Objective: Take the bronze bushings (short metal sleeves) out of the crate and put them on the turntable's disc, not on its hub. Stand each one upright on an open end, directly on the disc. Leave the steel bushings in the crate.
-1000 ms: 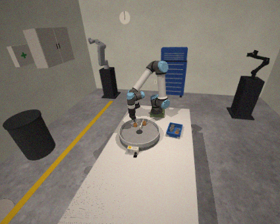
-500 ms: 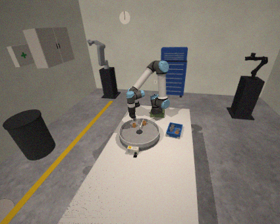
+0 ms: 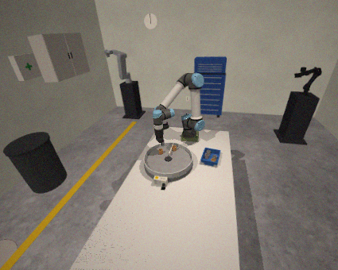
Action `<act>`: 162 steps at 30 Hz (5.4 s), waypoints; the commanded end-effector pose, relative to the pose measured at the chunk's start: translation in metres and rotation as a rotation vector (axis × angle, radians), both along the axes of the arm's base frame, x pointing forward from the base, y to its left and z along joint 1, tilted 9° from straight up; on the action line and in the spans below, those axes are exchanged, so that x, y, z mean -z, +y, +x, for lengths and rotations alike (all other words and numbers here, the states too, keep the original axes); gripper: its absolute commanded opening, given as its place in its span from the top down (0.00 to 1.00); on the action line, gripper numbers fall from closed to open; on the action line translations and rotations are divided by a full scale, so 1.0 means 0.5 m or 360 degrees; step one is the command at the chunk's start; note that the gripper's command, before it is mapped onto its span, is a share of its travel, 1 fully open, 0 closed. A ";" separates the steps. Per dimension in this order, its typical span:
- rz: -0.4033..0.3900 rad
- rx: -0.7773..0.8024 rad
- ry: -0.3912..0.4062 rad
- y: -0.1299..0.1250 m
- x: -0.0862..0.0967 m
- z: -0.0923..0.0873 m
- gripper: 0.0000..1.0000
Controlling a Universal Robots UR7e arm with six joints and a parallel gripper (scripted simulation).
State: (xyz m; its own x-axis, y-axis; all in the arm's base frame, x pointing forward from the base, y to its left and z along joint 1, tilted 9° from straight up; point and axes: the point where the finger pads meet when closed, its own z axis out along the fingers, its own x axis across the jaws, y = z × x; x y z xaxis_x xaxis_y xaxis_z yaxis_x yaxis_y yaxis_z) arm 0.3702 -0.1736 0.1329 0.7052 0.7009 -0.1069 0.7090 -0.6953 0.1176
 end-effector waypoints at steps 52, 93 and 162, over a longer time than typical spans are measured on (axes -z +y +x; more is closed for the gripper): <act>-0.0001 0.0000 -0.0002 0.551 0.088 0.042 0.64; -0.0001 0.0000 -0.0002 0.921 0.147 0.070 0.64; -0.0001 0.0000 -0.0002 0.902 0.273 0.072 0.64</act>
